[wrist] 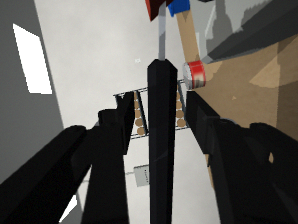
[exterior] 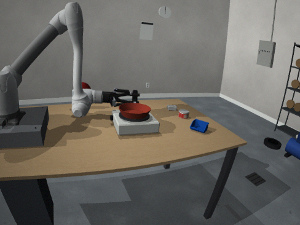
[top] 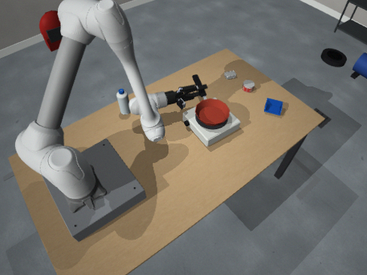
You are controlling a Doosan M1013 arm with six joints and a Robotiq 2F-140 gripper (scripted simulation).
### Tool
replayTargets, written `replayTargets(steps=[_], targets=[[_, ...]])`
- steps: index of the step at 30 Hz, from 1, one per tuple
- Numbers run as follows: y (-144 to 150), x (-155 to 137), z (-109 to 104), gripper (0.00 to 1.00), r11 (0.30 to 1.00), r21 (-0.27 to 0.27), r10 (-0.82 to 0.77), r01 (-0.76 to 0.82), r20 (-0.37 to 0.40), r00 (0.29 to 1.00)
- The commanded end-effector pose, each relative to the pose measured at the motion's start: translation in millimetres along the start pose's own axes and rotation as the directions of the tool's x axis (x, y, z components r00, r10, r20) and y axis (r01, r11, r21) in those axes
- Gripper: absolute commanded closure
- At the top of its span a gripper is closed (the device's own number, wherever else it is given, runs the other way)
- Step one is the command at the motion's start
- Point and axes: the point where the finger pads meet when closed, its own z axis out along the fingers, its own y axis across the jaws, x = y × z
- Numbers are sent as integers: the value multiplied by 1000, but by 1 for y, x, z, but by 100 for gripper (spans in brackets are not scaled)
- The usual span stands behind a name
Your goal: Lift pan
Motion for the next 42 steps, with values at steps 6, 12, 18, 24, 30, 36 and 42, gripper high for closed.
replayTargets(steps=[6, 12, 18, 24, 30, 36, 42], targets=[[-1, 0, 1, 59, 1000, 1, 1, -1, 0, 1000], [-1, 0, 1, 59, 1000, 1, 1, -1, 0, 1000], [-1, 0, 1, 59, 1000, 1, 1, -1, 0, 1000], [-1, 0, 1, 90, 1000, 1, 1, -1, 0, 1000], [-1, 0, 1, 90, 1000, 1, 1, -1, 0, 1000], [-1, 0, 1, 90, 1000, 1, 1, -1, 0, 1000], [-1, 0, 1, 90, 1000, 1, 1, -1, 0, 1000]])
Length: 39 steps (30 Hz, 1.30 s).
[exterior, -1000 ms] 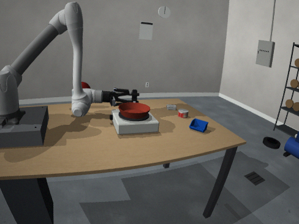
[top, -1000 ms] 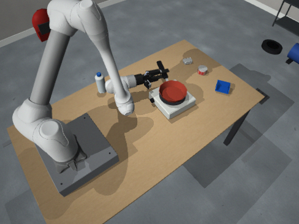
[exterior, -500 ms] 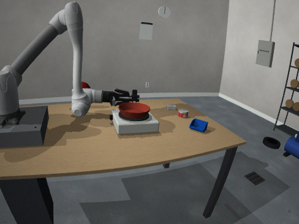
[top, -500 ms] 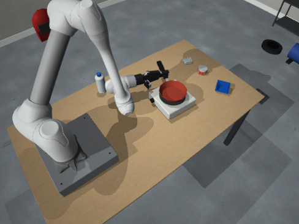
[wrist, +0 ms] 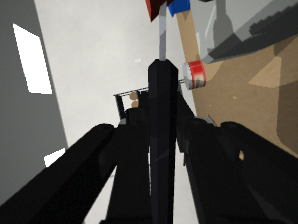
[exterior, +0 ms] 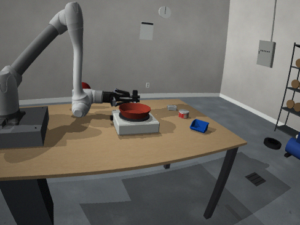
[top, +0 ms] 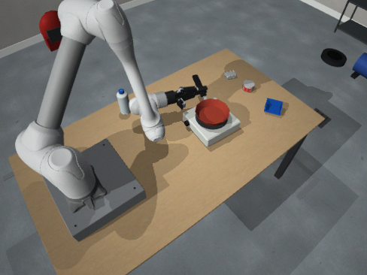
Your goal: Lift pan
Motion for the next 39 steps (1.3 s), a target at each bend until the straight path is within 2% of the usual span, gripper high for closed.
replayTargets(steps=[1, 39], targets=[[-1, 0, 0, 90, 1000, 1, 1, -1, 0, 1000], [-5, -1, 0, 90, 1000, 1, 1, -1, 0, 1000]])
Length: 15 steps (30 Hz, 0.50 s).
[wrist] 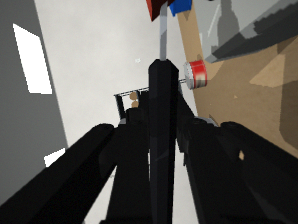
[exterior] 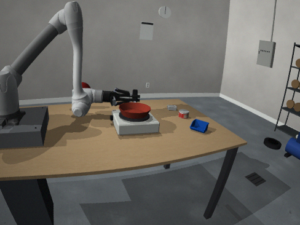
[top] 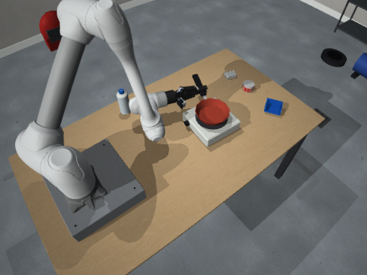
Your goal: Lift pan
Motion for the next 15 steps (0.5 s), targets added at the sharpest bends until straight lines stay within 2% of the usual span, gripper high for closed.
replayTargets(steps=[1, 15], targets=[[-2, -1, 0, 90, 1000, 1, 1, -1, 0, 1000], [-14, -3, 0, 90, 1000, 1, 1, -1, 0, 1000]])
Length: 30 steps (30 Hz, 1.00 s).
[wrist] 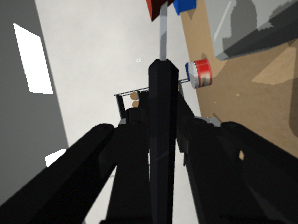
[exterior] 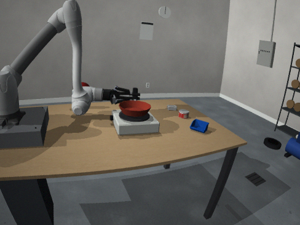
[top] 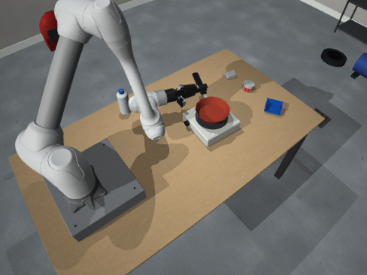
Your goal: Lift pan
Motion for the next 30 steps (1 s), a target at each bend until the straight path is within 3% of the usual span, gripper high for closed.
replayTargets(steps=[1, 30], targets=[[-2, 0, 0, 90, 1000, 1, 0, 0, 0, 1000], [-46, -10, 0, 90, 1000, 1, 1, -1, 0, 1000]])
